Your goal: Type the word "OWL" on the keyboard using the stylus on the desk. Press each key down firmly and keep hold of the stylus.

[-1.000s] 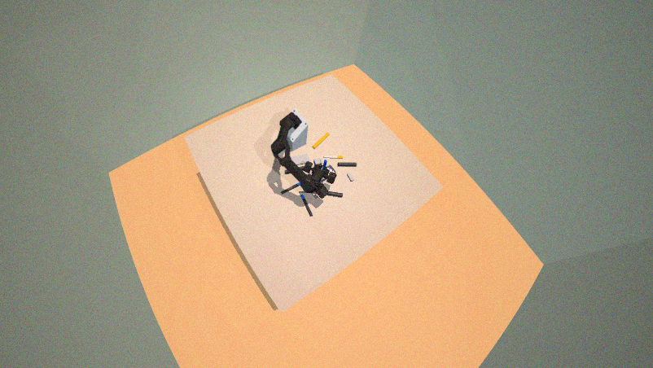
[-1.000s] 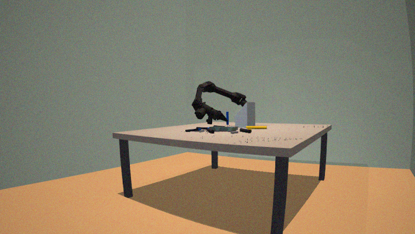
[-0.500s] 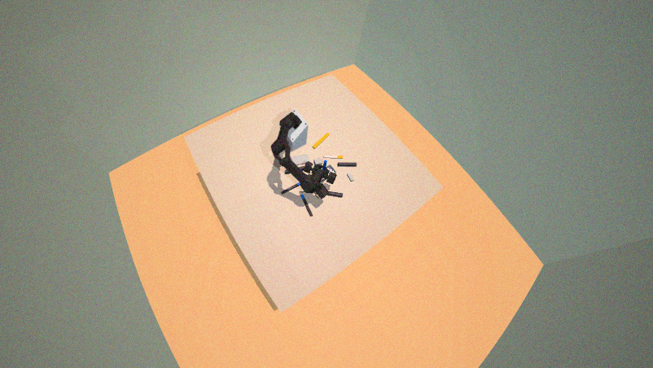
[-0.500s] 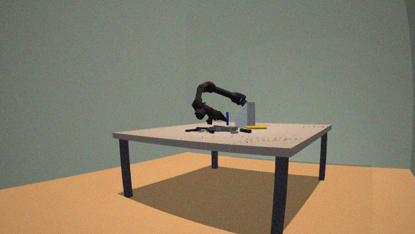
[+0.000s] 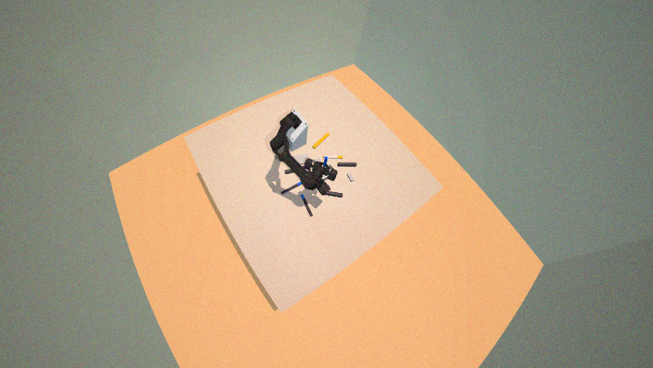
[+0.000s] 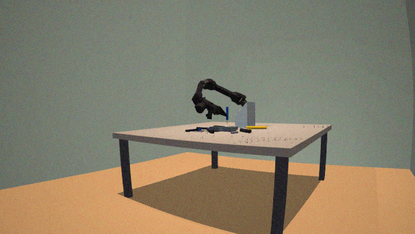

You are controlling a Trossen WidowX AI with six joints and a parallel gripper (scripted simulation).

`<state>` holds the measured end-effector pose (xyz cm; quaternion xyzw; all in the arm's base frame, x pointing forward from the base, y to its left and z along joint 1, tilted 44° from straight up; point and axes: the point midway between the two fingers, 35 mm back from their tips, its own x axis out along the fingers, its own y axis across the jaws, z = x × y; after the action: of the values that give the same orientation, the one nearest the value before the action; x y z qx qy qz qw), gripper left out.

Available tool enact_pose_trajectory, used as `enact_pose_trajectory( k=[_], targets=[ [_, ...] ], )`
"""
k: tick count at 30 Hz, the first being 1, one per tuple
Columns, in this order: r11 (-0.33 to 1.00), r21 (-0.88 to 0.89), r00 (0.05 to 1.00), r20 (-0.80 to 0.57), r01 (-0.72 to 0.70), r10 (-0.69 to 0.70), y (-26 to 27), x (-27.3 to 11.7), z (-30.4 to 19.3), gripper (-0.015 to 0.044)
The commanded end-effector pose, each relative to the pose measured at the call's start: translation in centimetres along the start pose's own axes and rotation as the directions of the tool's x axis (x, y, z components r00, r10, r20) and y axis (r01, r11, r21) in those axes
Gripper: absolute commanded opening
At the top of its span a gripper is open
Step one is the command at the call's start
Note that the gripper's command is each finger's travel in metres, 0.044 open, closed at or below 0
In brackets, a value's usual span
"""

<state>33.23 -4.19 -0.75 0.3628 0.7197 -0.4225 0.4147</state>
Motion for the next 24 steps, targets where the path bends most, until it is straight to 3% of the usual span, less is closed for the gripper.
enact_pose_trajectory(
  k=[1, 9, 24],
  targets=[
    [1.000, 0.002, 1.000, -0.001, 0.001, -0.001, 0.0, 0.1, 0.1, 0.0071],
    [1.000, 0.003, 1.000, -0.002, 0.001, -0.001, 0.2, 0.2, 0.0, 0.0000],
    [1.000, 0.012, 1.000, -0.012, 0.005, -0.005, 2.8, 1.9, 0.3, 0.0000]
  ],
)
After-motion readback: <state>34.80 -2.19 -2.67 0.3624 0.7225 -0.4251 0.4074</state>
